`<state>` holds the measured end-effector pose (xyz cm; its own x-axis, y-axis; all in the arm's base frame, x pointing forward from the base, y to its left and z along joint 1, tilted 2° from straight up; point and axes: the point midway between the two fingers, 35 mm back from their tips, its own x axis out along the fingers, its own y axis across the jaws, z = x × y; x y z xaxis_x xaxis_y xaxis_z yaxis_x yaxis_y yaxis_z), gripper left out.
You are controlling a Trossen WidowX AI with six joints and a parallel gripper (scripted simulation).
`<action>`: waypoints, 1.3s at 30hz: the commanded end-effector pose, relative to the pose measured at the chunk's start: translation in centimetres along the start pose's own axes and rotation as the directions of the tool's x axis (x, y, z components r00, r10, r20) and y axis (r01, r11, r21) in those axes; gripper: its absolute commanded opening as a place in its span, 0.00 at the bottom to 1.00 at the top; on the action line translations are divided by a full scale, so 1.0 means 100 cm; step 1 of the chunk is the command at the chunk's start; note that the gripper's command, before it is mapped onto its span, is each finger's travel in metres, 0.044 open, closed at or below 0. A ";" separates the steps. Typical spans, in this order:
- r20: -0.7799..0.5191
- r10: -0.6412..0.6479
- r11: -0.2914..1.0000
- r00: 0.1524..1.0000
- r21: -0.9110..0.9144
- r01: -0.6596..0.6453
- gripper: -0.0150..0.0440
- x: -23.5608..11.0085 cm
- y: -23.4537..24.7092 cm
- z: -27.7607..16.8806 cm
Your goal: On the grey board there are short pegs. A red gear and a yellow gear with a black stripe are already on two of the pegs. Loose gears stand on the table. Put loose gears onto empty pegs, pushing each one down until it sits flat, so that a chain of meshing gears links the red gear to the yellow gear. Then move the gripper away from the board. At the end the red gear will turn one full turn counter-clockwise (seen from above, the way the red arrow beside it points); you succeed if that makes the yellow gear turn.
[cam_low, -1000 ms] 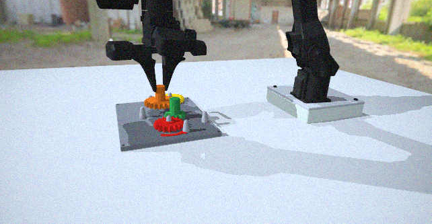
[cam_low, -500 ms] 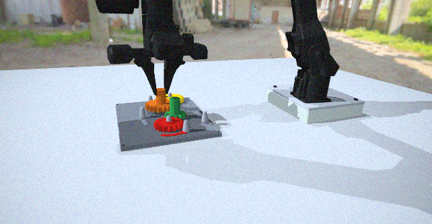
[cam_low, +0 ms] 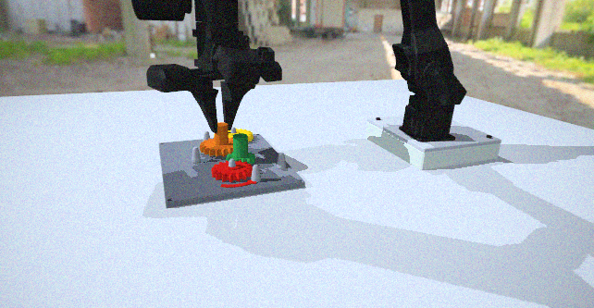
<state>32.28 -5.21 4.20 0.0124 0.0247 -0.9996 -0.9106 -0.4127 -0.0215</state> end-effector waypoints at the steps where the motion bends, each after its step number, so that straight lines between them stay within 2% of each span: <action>1: 0.001 0.003 1.000 1.000 -0.030 -0.003 0.25 0.002 0.001 0.000; 8: 0.001 0.003 1.000 1.000 0.018 -0.003 0.25 0.003 0.000 0.000; 17: 0.001 0.003 0.983 1.000 0.183 -0.003 0.25 0.004 0.001 0.001; 22: 0.001 0.003 0.990 1.000 0.140 -0.003 0.48 0.000 0.000 0.000; 27: 0.001 0.003 0.992 1.000 0.126 -0.003 0.49 -0.005 0.000 0.000; 33: 0.001 0.003 0.992 1.000 0.126 -0.003 0.49 -0.040 0.000 0.000; 36: 0.001 0.003 0.992 1.000 0.126 -0.003 0.49 -0.046 0.000 0.000; 37: 0.003 0.008 0.991 1.000 0.132 -0.008 0.54 -0.040 0.001 0.000; 39: 0.003 0.008 0.991 1.000 0.132 -0.008 0.62 -0.062 0.002 0.001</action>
<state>32.05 -5.32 8.71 0.0006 0.0243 -0.9997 -0.9572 -0.2894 -0.0076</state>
